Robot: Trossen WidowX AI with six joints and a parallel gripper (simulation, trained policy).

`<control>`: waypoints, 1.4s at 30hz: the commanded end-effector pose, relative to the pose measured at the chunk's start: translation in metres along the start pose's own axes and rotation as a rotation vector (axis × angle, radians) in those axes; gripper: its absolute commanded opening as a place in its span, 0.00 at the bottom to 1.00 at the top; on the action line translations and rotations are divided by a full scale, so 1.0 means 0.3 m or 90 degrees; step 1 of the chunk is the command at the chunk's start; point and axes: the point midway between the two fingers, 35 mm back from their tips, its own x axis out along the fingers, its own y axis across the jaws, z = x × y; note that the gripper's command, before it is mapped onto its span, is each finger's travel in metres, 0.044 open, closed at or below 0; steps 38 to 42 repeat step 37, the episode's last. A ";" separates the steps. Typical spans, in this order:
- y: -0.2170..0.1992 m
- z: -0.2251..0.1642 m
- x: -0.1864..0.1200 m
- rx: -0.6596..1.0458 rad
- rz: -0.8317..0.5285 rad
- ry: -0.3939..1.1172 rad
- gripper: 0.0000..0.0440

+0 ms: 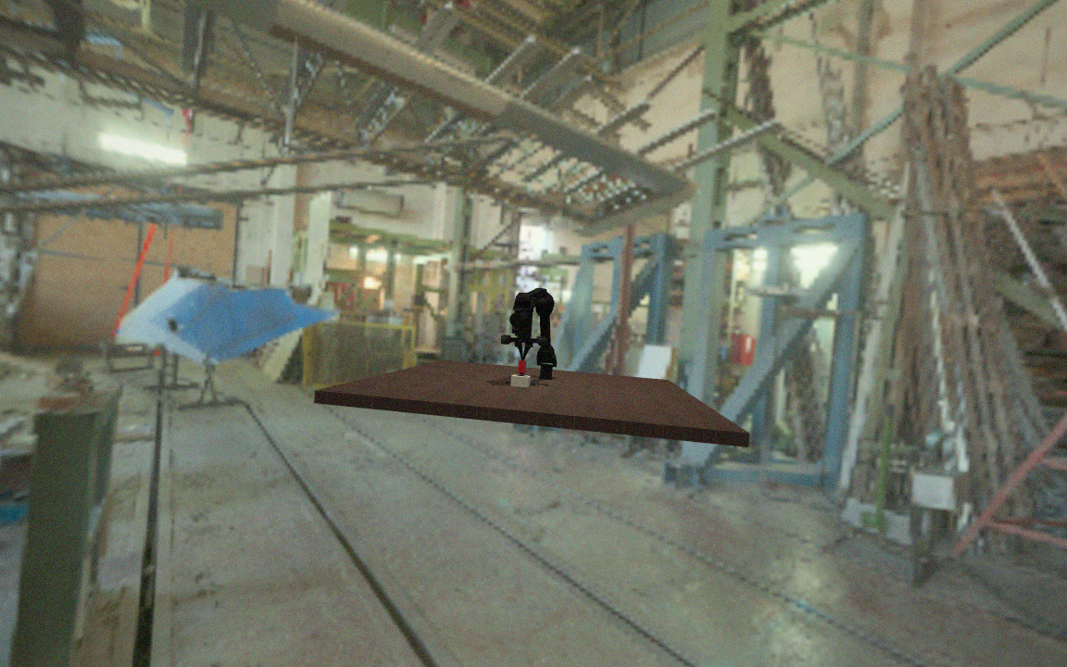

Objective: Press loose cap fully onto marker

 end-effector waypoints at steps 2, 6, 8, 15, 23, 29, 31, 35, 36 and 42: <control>-0.011 -0.011 0.038 -0.017 -0.018 -0.002 0.01; -0.025 0.015 0.029 -0.028 -0.033 -0.007 0.02; -0.034 0.033 0.021 -0.034 -0.040 -0.012 0.04; -0.046 0.092 -0.032 -0.050 -0.054 -0.006 0.02; -0.039 0.121 -0.084 -0.069 -0.047 0.035 0.03; -0.040 0.147 -0.106 -0.085 -0.045 0.053 0.05; -0.042 0.157 -0.110 -0.091 -0.044 0.057 0.05; -0.047 0.176 -0.119 -0.104 -0.043 0.065 0.07; -0.049 0.181 -0.121 -0.108 -0.043 0.068 0.07; -0.051 0.185 -0.123 -0.111 -0.042 0.070 0.08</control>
